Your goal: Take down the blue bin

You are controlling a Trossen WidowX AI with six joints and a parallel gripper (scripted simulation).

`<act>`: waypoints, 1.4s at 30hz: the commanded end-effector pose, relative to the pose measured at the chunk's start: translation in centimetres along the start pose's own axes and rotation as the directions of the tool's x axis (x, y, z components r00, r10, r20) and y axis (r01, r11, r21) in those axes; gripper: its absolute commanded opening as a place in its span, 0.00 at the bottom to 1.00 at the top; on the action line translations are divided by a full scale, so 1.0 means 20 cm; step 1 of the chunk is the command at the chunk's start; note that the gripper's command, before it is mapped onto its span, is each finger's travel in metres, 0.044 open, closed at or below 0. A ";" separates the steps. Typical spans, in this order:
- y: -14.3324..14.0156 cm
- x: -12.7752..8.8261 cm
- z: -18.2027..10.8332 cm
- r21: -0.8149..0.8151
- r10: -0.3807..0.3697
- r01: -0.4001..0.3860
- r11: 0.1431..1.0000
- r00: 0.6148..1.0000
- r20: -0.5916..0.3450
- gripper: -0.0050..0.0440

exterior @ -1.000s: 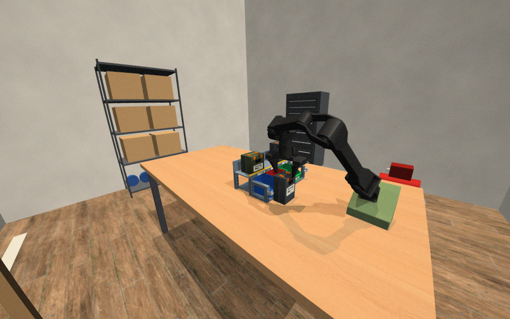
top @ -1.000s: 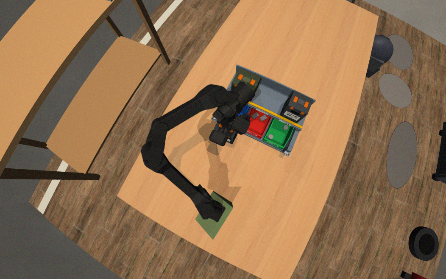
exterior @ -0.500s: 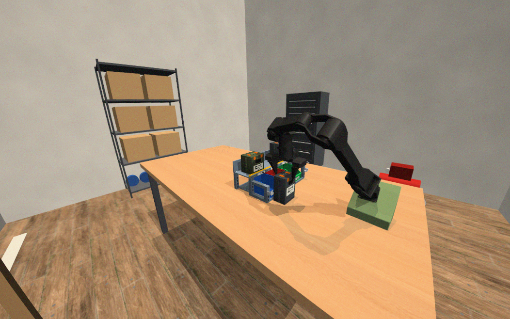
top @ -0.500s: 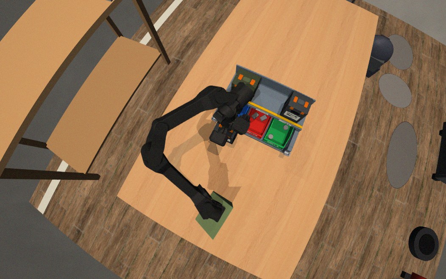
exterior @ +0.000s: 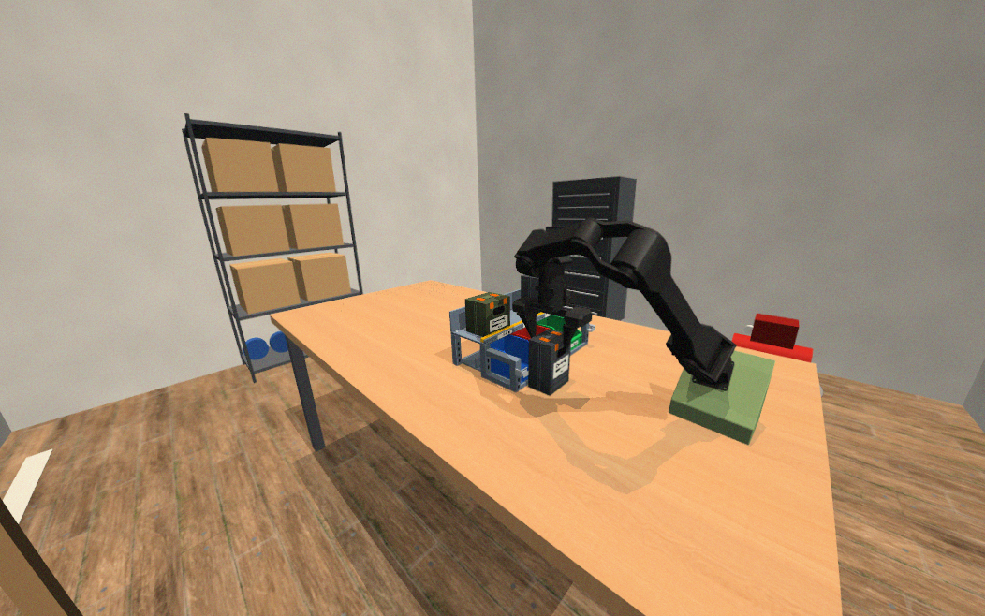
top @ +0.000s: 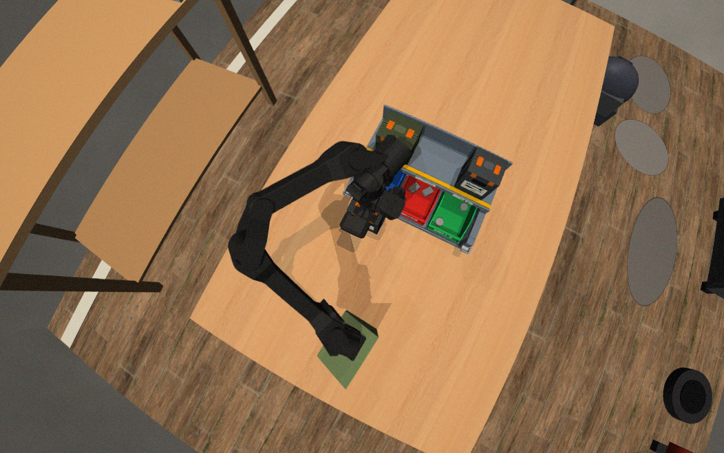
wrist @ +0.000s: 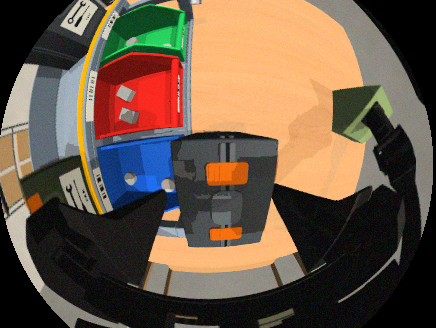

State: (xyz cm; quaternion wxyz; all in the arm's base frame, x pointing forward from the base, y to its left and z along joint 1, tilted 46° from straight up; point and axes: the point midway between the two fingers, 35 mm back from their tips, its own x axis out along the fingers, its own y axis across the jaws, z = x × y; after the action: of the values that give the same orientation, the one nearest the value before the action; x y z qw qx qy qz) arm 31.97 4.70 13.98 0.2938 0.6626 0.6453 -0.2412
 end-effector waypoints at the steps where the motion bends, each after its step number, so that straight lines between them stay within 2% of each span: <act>1: 0.00 0.02 -0.01 -0.001 0.006 -0.006 1.000 1.000 -0.001 1.00; 14: 0.00 0.03 -0.01 0.000 0.005 -0.005 1.000 1.000 -0.002 1.00; 19: -0.01 0.10 -0.02 0.000 0.005 -0.005 1.000 1.000 -0.002 1.00; 42: -0.02 0.14 -0.02 0.000 0.006 -0.006 1.000 1.000 -0.003 1.00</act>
State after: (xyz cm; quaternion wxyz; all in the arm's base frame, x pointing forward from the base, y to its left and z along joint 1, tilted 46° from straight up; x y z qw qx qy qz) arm 31.83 6.80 12.07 0.2933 0.6626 0.6455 -0.2412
